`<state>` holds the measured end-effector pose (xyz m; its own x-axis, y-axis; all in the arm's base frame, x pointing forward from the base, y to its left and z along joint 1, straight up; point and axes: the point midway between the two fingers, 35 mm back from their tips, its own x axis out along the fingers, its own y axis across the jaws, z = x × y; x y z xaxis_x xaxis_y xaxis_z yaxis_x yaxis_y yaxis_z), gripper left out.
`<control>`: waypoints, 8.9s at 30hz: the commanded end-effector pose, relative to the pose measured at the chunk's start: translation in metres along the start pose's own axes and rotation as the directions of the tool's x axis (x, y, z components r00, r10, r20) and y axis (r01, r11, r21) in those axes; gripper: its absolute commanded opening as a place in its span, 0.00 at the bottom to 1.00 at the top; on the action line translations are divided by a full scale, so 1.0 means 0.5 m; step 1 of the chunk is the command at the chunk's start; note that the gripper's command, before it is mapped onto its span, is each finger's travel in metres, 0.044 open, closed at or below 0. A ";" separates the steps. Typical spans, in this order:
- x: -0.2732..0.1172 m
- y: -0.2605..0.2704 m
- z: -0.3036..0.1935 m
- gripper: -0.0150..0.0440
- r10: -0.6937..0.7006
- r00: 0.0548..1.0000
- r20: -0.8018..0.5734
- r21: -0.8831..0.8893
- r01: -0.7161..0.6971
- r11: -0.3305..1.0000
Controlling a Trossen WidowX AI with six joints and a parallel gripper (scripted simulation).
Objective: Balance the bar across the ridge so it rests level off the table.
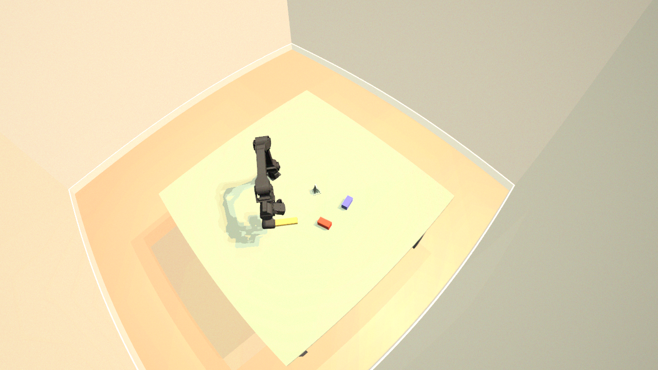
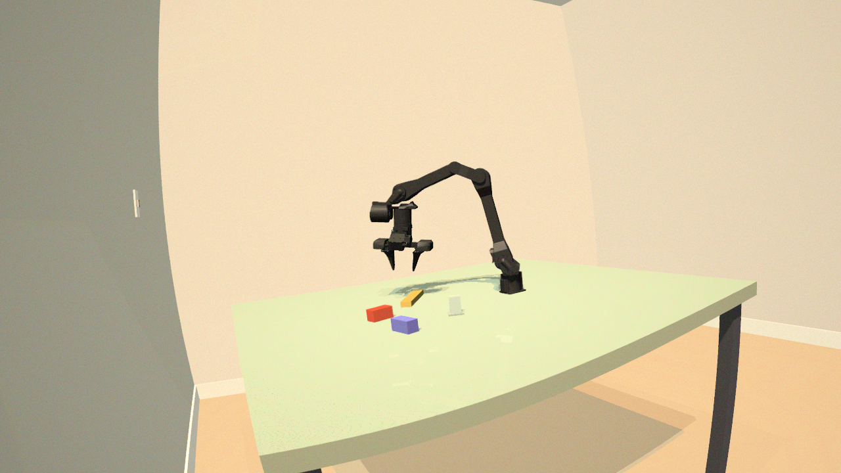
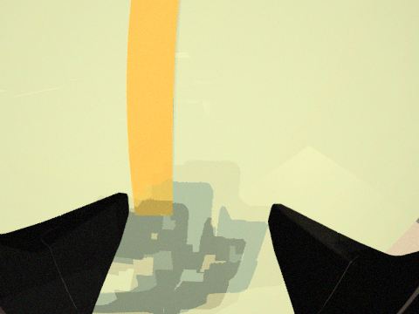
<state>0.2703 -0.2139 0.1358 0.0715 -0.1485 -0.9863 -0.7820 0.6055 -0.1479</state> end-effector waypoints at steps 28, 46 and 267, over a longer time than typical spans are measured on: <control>0.133 0.066 0.015 0.79 0.123 0.990 0.073 -0.043 -0.120 0.992; 0.167 0.071 0.018 0.79 0.123 0.990 0.073 -0.043 -0.120 0.992; -0.025 0.394 0.430 0.25 0.136 0.987 0.090 -0.224 -0.113 0.968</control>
<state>0.2485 0.0744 0.1036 0.0206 0.0000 -0.9998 -0.9047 0.4256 -0.0186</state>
